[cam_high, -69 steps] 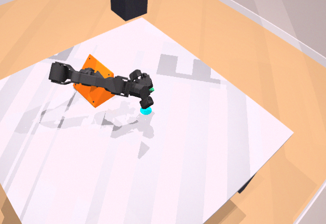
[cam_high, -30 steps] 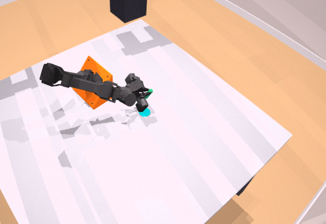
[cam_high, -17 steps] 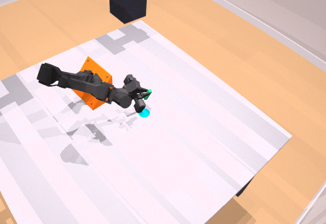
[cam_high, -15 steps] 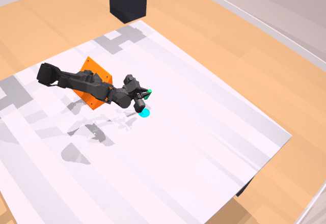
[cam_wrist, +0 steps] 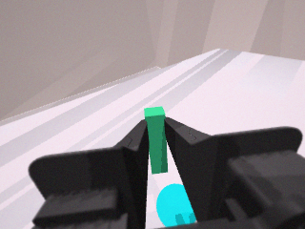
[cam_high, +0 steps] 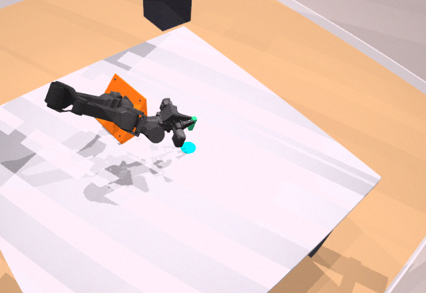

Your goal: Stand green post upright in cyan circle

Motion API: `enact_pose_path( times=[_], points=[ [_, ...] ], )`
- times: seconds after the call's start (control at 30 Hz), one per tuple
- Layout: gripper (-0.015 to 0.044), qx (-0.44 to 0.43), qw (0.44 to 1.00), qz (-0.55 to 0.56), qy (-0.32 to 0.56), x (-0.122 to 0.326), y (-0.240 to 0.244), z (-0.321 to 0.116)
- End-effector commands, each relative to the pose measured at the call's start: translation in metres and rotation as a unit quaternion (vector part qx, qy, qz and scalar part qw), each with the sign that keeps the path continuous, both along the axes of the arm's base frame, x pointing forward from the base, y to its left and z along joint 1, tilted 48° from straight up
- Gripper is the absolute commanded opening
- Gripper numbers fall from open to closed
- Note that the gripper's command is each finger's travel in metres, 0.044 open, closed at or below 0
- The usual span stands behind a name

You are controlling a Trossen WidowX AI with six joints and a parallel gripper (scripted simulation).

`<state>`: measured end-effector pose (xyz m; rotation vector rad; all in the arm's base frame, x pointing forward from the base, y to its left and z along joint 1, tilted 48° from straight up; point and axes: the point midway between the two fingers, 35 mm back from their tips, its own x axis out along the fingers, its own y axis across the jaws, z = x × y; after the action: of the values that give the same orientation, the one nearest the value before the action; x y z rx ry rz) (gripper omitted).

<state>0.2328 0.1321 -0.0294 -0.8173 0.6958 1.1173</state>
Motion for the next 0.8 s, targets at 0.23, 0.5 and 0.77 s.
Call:
enact_pose_path(
  times=[0.23, 0.5, 0.77],
  points=[
    [0.0022, 0.025, 0.999, 0.018, -0.037, -0.004, -0.003, 0.007],
    [0.0022, 0.04, 0.997, 0.03, -0.064, -0.006, -0.004, 0.012],
    [0.0022, 0.05, 0.995, 0.038, -0.082, -0.007, -0.005, 0.016]
  ],
)
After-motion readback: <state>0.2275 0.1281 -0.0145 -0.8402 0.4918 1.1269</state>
